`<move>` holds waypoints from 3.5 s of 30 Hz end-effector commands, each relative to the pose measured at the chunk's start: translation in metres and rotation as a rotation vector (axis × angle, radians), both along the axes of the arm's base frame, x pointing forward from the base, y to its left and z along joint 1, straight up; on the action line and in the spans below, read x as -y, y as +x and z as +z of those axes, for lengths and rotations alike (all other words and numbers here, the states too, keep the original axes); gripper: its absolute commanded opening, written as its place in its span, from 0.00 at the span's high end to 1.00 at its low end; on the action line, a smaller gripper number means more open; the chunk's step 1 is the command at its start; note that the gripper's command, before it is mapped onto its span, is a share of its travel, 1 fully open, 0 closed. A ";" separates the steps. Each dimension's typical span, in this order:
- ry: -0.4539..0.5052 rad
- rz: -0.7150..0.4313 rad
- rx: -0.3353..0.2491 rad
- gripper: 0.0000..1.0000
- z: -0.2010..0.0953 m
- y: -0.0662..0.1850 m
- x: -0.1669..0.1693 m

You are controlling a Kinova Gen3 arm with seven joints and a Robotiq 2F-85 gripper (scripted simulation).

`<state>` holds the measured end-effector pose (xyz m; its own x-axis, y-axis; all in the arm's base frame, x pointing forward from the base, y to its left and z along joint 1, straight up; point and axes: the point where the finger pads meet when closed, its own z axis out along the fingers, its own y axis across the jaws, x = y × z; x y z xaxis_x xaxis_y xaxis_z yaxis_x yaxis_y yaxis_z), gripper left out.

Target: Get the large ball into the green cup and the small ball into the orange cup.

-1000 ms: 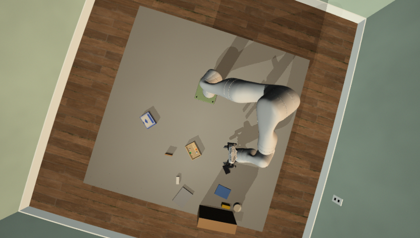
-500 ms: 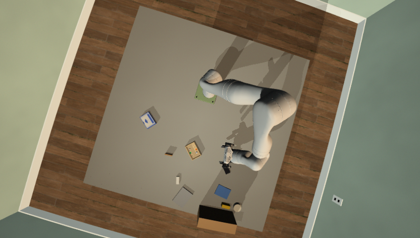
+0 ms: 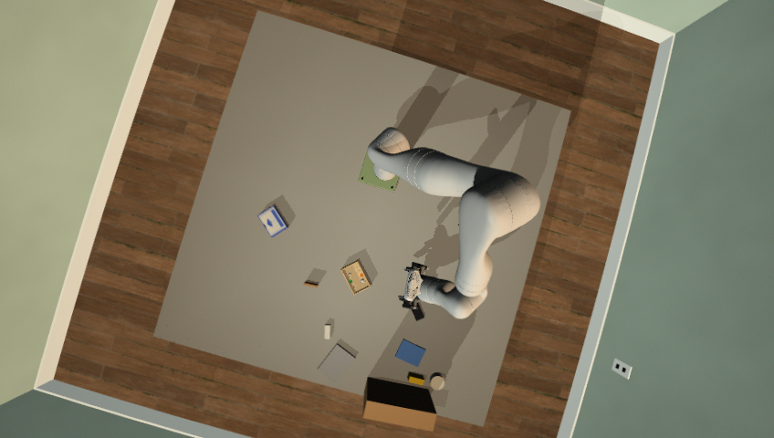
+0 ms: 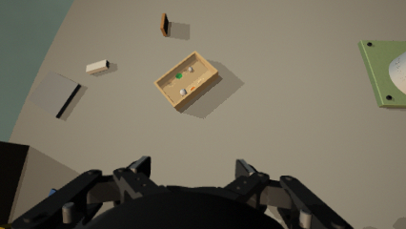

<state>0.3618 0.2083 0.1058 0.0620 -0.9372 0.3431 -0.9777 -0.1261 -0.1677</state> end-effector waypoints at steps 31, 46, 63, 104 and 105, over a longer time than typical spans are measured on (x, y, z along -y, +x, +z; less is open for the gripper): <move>0.061 -0.151 -0.037 0.00 -0.008 0.013 0.033; 0.100 -0.234 -0.054 0.00 -0.012 0.018 0.048; 0.139 -0.312 -0.067 0.00 -0.016 0.023 0.063; 0.211 -0.454 -0.080 0.00 -0.021 0.033 0.089; 0.211 -0.454 -0.080 0.00 -0.021 0.033 0.089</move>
<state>0.3942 0.1207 0.0847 -0.3456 -0.9255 0.1550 -0.9383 0.3395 -0.0655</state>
